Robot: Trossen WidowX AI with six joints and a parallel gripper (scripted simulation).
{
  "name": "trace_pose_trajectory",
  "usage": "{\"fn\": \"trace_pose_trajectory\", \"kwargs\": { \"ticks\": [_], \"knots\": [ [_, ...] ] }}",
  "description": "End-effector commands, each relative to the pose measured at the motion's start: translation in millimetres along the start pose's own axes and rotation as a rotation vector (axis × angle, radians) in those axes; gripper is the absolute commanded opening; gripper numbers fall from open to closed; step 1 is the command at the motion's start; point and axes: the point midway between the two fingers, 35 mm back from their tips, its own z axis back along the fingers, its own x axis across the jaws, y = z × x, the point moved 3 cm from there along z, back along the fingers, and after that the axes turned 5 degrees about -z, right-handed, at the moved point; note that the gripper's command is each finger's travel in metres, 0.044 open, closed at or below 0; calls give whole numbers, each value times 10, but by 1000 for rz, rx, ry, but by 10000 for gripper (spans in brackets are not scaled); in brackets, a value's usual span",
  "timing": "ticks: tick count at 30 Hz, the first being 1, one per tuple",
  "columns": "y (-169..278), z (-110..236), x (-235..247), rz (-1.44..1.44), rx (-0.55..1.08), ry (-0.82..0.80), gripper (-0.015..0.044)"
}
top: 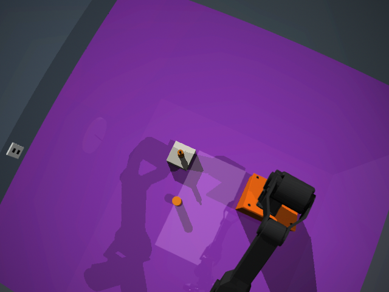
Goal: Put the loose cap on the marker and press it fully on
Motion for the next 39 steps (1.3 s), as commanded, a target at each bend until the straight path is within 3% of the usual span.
{"fn": "trace_pose_trajectory", "kwargs": {
  "ticks": [1,12,24,39],
  "knots": [
    [492,199,-218,-159,145,51,250],
    [1987,1217,-540,-674,623,197,250],
    [3243,2569,12,-1124,1174,209,250],
    [3620,2512,254,-1142,1206,205,250]
  ]
}}
